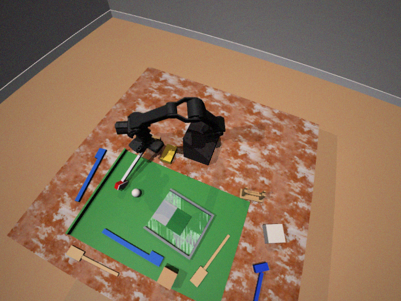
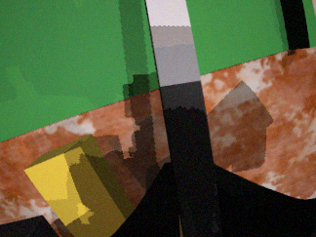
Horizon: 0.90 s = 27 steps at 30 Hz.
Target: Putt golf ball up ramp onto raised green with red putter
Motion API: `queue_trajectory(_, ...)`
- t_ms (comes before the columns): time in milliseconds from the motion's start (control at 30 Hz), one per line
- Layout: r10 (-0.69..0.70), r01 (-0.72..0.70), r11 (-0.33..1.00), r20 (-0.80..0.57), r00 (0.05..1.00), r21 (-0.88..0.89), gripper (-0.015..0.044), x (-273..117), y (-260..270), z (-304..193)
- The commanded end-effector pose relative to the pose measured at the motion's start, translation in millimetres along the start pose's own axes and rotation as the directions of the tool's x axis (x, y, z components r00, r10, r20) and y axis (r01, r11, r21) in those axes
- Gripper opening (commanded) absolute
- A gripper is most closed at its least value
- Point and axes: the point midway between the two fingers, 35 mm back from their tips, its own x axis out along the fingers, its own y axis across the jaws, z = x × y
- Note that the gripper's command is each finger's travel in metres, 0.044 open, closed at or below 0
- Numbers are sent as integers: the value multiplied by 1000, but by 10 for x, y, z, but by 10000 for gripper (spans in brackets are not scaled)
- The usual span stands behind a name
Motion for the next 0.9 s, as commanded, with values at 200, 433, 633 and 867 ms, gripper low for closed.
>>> queue_trajectory(200, 2, -2, 1000, 1, 1000, 0, 0, -1, 1, 2)
queue_trajectory(433, 0, 0, 1000, 3, 1000, -3, 0, -39, 871, 80)
queue_trajectory(633, 7, -7, 1000, 2, 1000, -7, 0, 0, 1340, 9)
queue_trajectory(867, 6, -6, 1000, 2, 1000, -7, 0, -150, 1331, 22)
